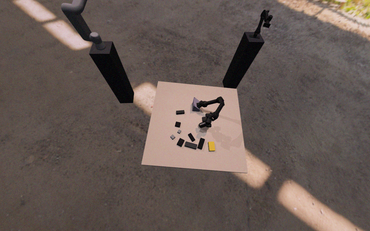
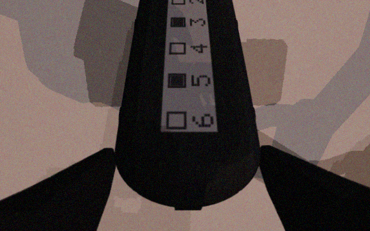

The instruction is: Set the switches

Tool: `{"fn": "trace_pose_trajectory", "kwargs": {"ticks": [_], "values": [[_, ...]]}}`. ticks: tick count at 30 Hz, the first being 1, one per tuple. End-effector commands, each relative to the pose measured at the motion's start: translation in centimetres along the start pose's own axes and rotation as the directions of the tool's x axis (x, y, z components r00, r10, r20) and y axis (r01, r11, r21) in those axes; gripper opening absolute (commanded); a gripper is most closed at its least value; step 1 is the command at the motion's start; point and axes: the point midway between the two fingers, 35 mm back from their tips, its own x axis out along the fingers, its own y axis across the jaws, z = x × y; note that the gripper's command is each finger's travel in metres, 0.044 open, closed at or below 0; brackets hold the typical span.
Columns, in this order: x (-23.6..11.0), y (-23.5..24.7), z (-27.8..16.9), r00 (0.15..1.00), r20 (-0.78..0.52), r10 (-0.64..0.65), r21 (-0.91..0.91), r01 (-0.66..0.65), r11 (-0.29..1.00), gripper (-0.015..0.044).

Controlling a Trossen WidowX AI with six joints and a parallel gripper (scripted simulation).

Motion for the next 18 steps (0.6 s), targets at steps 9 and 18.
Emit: {"fn": "trace_pose_trajectory", "kwargs": {"ticks": [9, 18], "values": [[-0.2, 0.0, 1.4, 1.0, 0.014, -0.008, -0.001, 0.008, 1.0, 0.0336], [-0.6, 0.0, 1.8, 1.0, 0.015, -0.008, -0.001, 0.008, 1.0, 0.0337]]}}
